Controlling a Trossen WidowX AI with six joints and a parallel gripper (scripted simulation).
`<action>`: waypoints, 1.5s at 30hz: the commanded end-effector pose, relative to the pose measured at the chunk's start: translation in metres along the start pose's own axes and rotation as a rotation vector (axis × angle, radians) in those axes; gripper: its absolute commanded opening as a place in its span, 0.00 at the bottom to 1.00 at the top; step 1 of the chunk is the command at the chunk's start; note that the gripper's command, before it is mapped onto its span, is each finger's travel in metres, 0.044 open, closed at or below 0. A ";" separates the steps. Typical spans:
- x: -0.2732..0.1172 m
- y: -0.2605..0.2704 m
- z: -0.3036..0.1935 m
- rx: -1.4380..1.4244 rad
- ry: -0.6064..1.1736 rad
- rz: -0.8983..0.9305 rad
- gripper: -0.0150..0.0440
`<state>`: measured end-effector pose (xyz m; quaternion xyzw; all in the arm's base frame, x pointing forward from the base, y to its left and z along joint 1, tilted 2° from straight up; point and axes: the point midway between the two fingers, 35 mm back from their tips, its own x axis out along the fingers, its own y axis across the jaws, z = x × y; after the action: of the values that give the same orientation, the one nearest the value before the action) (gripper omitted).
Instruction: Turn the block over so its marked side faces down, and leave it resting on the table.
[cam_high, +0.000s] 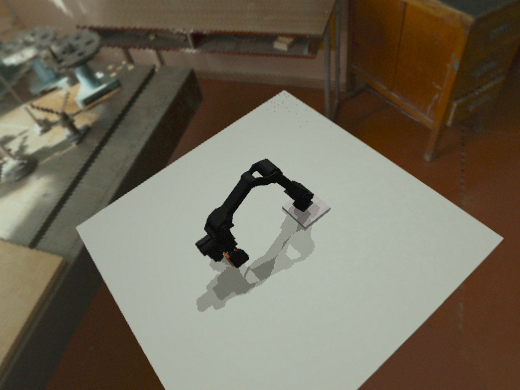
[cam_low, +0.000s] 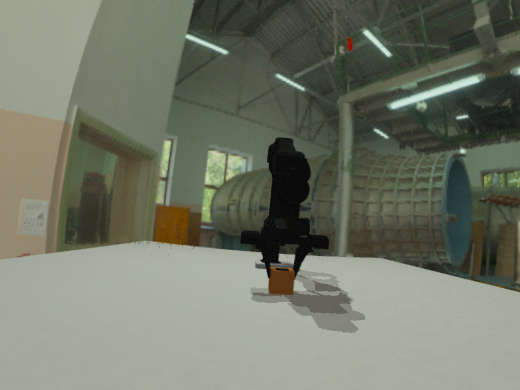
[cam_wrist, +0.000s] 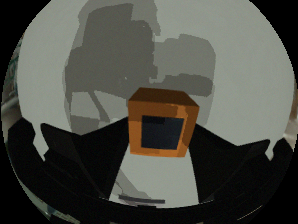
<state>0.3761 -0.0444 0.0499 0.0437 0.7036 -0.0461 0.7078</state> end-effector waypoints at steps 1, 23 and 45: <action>0.000 0.000 0.000 -0.003 0.000 -0.001 0.53; -0.029 0.000 0.001 -0.003 -0.021 -0.001 0.25; -0.022 0.000 0.002 -0.003 -0.339 -0.001 0.25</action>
<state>0.3780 -0.0444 0.0702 0.0371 0.5902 -0.0512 0.8047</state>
